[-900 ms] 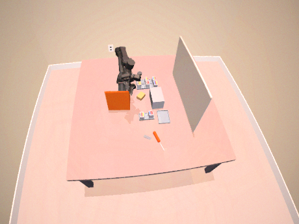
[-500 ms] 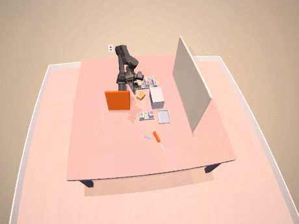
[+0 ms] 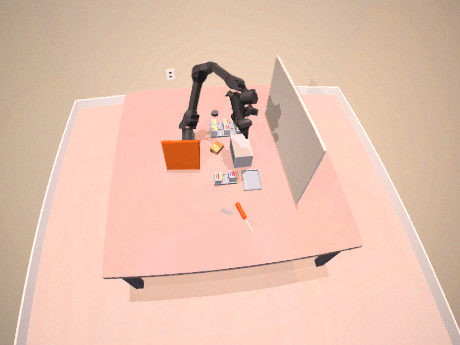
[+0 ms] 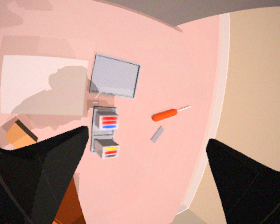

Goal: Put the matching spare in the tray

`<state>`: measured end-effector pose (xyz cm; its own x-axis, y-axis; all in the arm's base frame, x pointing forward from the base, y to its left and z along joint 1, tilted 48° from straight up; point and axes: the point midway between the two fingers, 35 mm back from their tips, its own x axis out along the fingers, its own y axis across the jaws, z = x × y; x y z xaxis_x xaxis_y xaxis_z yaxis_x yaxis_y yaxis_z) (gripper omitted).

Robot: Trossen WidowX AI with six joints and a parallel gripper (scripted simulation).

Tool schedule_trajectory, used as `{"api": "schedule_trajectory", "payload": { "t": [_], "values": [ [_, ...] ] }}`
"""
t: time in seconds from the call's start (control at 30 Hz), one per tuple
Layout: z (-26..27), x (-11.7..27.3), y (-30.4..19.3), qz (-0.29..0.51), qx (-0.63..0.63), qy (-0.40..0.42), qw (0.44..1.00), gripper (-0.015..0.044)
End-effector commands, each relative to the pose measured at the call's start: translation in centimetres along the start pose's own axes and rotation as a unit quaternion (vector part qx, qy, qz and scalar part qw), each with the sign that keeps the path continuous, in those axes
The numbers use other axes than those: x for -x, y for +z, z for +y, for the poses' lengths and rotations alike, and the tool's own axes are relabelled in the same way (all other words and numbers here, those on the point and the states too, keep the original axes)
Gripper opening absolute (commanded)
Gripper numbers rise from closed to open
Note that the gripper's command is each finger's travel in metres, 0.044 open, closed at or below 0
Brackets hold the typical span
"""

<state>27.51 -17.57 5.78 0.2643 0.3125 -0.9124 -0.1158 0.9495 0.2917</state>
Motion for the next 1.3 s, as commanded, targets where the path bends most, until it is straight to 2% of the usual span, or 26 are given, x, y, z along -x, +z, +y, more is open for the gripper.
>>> {"api": "schedule_trajectory", "payload": {
  "t": [0.0,0.27,0.97,1.03,1.13,1.27],
  "values": [
    [3.2,-1.6,4.3,0.019,-0.005,0.097,0.995,0.044],
    [10.7,-4.9,10.7,0.086,-0.035,0.256,0.962,0.044],
    [11.1,-4.9,10.9,0.086,-0.027,0.26,0.961,0.044],
    [13.1,-4.4,11.0,0.065,0.051,0.263,0.961,0.044],
    [17.9,-3.3,10.7,0.016,0.231,0.266,0.936,0.044],
    [23.8,-1.8,9.2,-0.053,0.458,0.263,0.848,0.044]
  ]
}}
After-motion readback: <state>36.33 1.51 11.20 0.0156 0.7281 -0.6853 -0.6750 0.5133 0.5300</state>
